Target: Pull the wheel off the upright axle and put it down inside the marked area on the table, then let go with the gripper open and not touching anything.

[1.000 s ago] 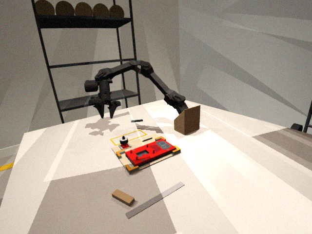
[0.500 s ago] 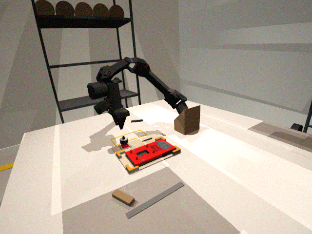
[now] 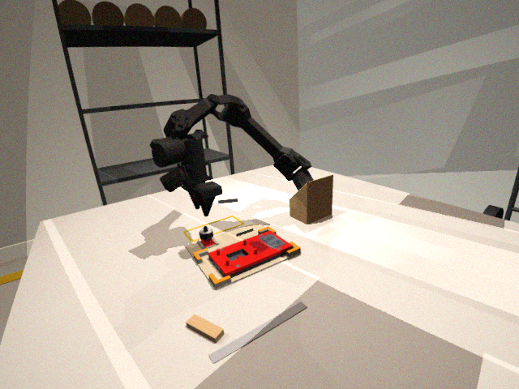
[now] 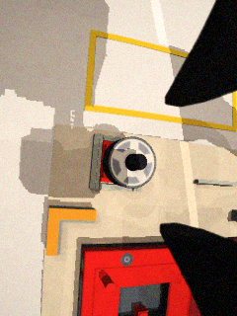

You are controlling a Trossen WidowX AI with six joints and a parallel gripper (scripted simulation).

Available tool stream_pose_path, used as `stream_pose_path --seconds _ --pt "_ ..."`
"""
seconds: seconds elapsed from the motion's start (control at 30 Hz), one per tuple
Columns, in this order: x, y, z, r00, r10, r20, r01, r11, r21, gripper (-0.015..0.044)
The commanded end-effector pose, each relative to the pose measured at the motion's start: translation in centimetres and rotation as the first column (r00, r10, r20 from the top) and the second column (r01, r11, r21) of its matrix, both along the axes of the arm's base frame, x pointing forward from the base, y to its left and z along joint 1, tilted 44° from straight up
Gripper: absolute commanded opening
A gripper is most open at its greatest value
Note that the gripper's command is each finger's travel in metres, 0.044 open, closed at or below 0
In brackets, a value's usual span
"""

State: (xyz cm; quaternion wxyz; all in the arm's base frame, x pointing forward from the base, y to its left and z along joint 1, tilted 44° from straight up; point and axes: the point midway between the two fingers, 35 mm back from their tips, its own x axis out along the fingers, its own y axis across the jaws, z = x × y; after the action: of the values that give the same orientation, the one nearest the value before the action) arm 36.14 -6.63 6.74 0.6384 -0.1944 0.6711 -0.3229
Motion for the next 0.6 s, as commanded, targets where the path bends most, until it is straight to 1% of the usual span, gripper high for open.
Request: stream_pose_path --seconds 0.0,0.27,0.47,0.57 --pt "-0.2 -0.7 -0.8 1.000 -0.001 0.001 0.001 1.000 -0.003 0.0300" --pt "-1.0 -4.6 -4.8 1.000 -0.002 0.001 0.002 1.000 -0.006 0.0300" --pt "-1.2 -5.0 -5.2 1.000 -0.002 0.000 0.002 1.000 -0.007 0.0300" --pt "-1.1 -4.8 -4.9 1.000 -0.009 0.001 0.009 1.000 -0.002 0.0221"
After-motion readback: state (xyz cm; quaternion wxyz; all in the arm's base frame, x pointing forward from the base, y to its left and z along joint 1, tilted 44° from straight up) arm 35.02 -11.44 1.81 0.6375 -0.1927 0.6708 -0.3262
